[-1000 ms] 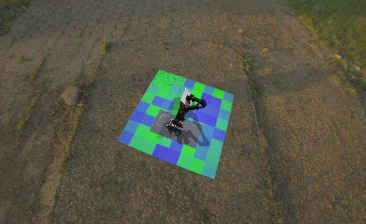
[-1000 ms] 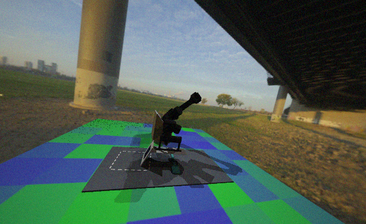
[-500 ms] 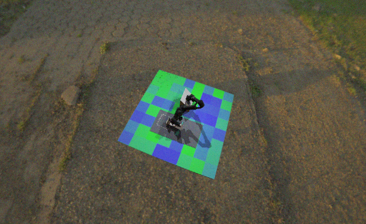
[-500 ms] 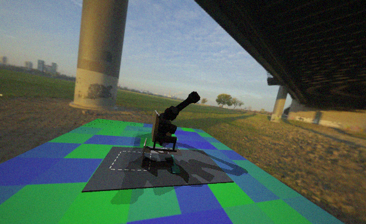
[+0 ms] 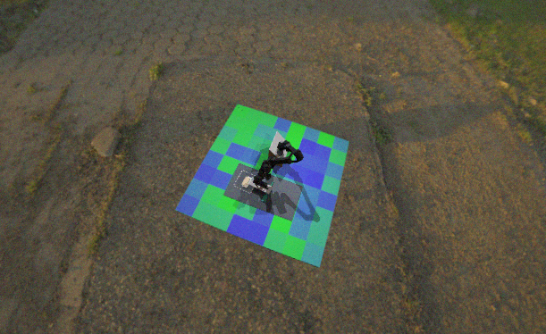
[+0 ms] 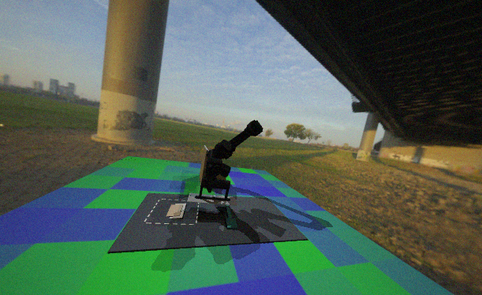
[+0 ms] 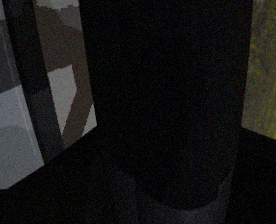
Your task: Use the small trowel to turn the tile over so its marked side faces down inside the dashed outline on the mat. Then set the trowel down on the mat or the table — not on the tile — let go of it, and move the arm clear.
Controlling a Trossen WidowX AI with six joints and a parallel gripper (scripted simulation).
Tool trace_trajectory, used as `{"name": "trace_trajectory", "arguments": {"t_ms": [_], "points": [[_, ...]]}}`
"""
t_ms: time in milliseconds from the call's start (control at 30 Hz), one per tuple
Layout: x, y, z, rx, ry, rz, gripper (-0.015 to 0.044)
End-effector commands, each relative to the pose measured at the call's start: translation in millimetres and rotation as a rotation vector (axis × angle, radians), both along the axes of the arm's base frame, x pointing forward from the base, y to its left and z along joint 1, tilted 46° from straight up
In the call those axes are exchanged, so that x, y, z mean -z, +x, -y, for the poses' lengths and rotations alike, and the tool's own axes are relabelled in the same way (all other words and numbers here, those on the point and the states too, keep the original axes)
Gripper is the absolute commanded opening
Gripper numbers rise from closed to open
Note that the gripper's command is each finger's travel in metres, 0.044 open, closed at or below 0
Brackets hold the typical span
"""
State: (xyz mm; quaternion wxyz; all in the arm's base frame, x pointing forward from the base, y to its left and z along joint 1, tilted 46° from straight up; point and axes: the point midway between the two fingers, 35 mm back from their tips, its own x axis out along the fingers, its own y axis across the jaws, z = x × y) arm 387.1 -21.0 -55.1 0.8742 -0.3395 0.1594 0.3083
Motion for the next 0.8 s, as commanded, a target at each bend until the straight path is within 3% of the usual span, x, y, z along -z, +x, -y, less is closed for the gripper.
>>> {"name": "trace_trajectory", "arguments": {"t_ms": [0,767], "points": [[4.6,1.3,4.5,0.005,-0.004,0.010,0.0000],[30.7,1.3,2.1,0.004,-0.004,0.010,0.0000]]}}
